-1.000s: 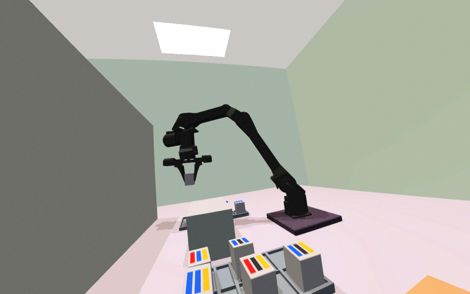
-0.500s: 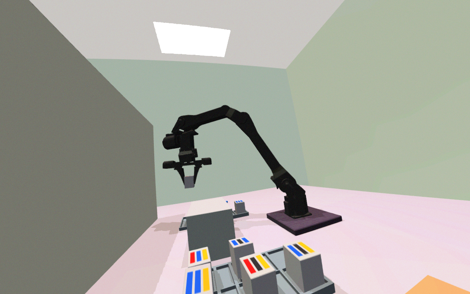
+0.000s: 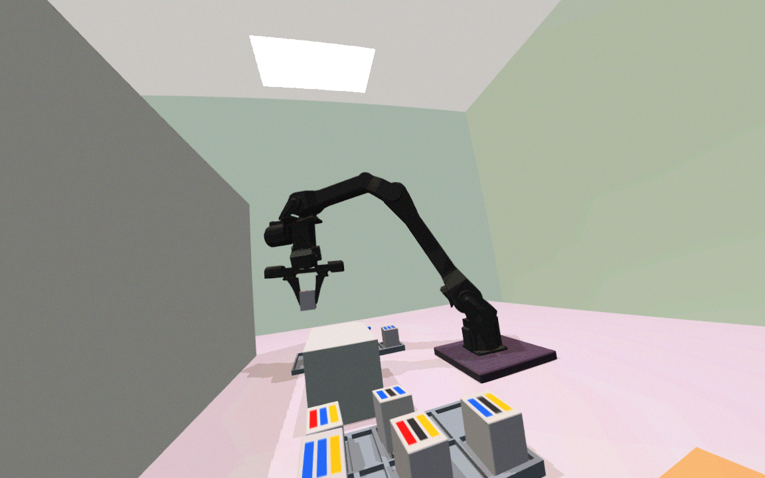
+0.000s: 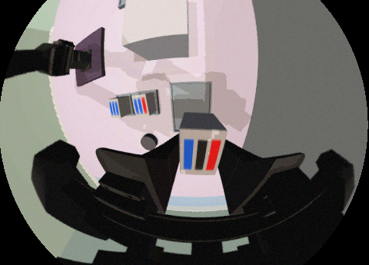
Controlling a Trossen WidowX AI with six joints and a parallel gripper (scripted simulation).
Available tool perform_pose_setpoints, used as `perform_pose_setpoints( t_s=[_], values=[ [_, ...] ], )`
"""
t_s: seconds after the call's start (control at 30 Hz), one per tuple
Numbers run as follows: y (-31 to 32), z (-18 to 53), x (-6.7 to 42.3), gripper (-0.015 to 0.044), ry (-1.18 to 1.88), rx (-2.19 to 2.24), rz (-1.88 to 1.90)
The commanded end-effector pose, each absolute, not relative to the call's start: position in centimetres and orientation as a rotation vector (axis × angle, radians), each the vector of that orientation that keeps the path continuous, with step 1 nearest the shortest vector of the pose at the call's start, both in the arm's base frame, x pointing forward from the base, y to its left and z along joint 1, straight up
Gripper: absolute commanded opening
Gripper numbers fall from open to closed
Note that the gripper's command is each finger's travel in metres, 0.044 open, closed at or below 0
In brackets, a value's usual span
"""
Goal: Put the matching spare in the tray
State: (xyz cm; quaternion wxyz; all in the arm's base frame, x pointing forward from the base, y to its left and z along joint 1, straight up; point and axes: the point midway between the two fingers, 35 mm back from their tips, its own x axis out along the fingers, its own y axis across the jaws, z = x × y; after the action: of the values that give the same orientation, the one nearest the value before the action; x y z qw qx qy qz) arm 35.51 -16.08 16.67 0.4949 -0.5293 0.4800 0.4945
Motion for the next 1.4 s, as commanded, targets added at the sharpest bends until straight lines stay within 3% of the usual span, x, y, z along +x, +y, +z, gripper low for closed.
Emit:
perform_pose_setpoints(
  t_s=[0.0, 1.37],
  values=[
    [-16.0, 16.3, 35.5, 0.0, 1.158, -1.283, 1.206],
    [-16.2, 13.5, 35.9, 0.0, 1.159, -1.28, 1.209]
  ],
)
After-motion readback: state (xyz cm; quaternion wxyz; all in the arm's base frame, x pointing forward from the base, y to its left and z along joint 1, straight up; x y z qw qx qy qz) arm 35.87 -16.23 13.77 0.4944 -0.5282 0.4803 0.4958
